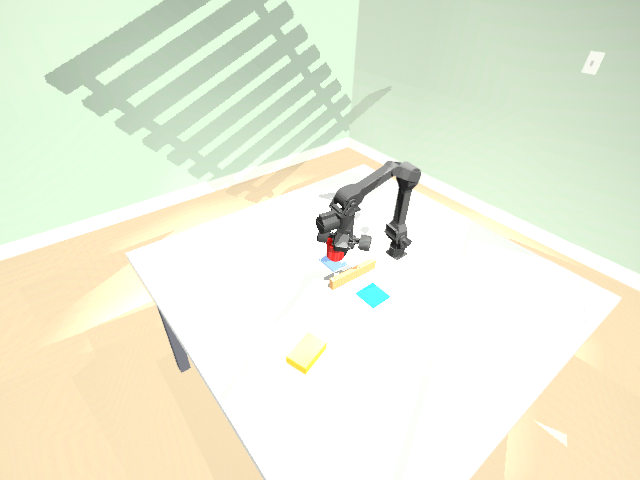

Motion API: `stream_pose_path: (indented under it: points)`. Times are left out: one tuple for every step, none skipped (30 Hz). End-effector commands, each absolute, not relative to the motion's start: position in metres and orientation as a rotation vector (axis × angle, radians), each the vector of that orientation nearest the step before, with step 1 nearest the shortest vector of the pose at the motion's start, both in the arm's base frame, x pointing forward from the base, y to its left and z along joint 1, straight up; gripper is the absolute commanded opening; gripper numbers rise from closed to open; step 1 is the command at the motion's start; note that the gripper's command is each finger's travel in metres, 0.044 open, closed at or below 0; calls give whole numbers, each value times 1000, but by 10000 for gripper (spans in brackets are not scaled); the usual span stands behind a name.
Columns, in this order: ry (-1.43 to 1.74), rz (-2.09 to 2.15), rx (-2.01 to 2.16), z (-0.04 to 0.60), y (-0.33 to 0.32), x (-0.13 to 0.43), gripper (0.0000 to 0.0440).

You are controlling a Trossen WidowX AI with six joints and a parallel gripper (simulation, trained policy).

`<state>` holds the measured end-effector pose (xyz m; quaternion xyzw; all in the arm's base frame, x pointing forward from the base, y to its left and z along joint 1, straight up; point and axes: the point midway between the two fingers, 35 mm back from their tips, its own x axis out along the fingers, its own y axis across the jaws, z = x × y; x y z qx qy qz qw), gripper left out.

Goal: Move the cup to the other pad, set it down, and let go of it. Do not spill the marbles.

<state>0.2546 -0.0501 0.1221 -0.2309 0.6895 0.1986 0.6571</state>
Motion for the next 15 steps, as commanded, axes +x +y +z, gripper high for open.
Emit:
stream_pose_path:
  points:
    - [1529,458,-543,129,-40,260,0]
    - [1523,461,-550,130,-37,261,0]
    - [1517,464,-556,131,-35,262,0]
    - [1510,468,-562,132,-32,263,0]
    - [1504,471,-569,132,-29,264,0]
    - [1497,474,-575,133,-27,265,0]
    - [1491,478,-581,134,-24,266,0]
    - [1485,482,-587,134,-21,267,0]
    - [1479,485,-593,134,-18,268,0]
    - [1473,489,-599,135,-15,269,0]
    - [1467,493,-604,135,-12,270,0]
    - [1462,497,-610,135,-9,270,0]
    - [1456,502,-616,136,-6,271,0]
    - [1451,506,-621,136,-3,271,0]
    - [1446,510,-627,136,0,272,0]
